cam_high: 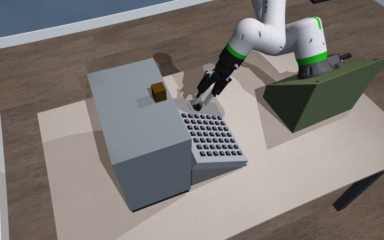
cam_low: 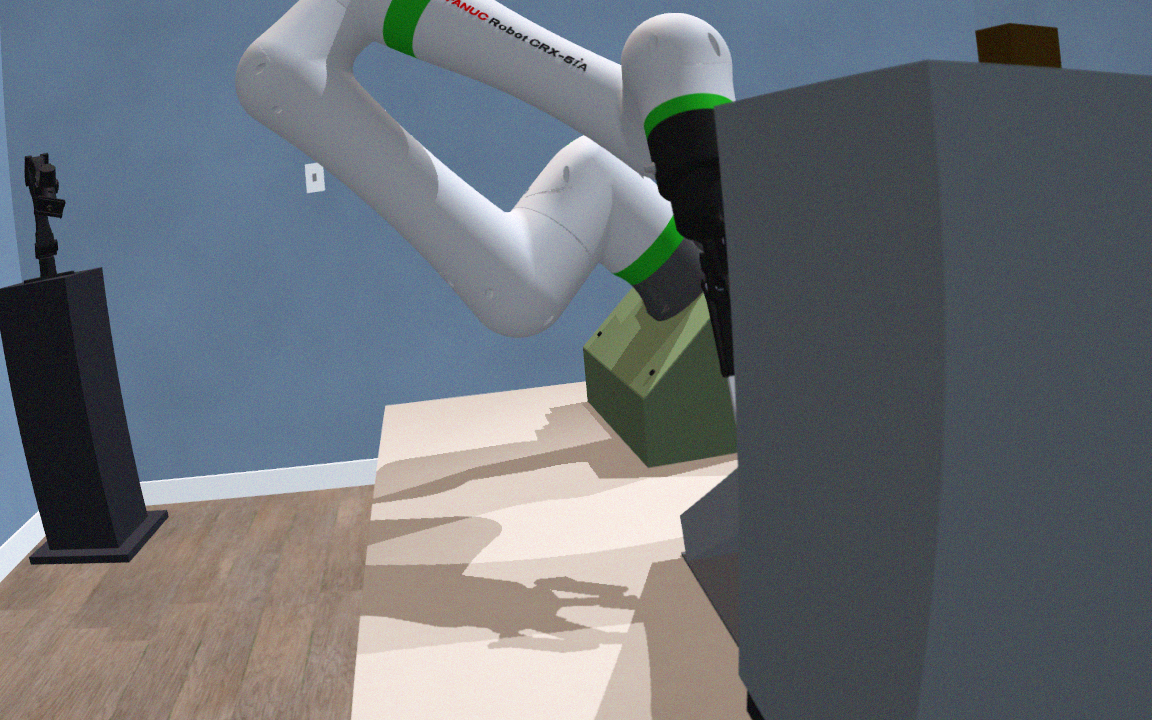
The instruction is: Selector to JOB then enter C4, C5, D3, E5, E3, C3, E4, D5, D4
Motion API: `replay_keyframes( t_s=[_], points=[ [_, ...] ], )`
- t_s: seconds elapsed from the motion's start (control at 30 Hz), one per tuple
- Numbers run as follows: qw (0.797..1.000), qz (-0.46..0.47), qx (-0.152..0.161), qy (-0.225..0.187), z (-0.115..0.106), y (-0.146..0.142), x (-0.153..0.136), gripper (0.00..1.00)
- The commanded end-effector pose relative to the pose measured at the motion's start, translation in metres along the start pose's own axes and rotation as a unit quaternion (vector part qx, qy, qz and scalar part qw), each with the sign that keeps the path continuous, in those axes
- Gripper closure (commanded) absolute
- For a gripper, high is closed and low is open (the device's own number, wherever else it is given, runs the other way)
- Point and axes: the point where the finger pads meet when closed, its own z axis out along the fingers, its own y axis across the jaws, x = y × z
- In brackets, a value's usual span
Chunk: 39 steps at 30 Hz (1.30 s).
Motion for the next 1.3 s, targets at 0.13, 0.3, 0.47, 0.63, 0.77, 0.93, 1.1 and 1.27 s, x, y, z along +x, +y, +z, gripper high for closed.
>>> replay_keyframes(
  t_s=[0.13, 0.3, 0.47, 0.63, 0.77, 0.93, 1.1, 1.27],
  points=[
    [1.000, 0.000, -0.001, 0.000, -0.018, 0.000, 0.000, 0.67],
    [1.000, 0.000, -0.001, 0.000, -0.024, 0.000, 0.000, 0.67],
    [1.000, 0.000, -0.001, 0.000, -0.028, 0.000, 0.000, 0.67],
    [1.000, 0.000, -0.001, 0.000, -0.029, 0.000, 0.000, 1.00],
    [1.000, 0.000, -0.001, 0.000, -0.029, 0.000, 0.000, 1.00],
    [1.000, 0.000, -0.001, 0.000, -0.029, 0.000, 0.000, 1.00],
    [1.000, 0.000, -0.001, 0.000, -0.029, 0.000, 0.000, 1.00],
    [1.000, 0.000, -0.001, 0.000, -0.029, 0.000, 0.000, 1.00]
  ],
)
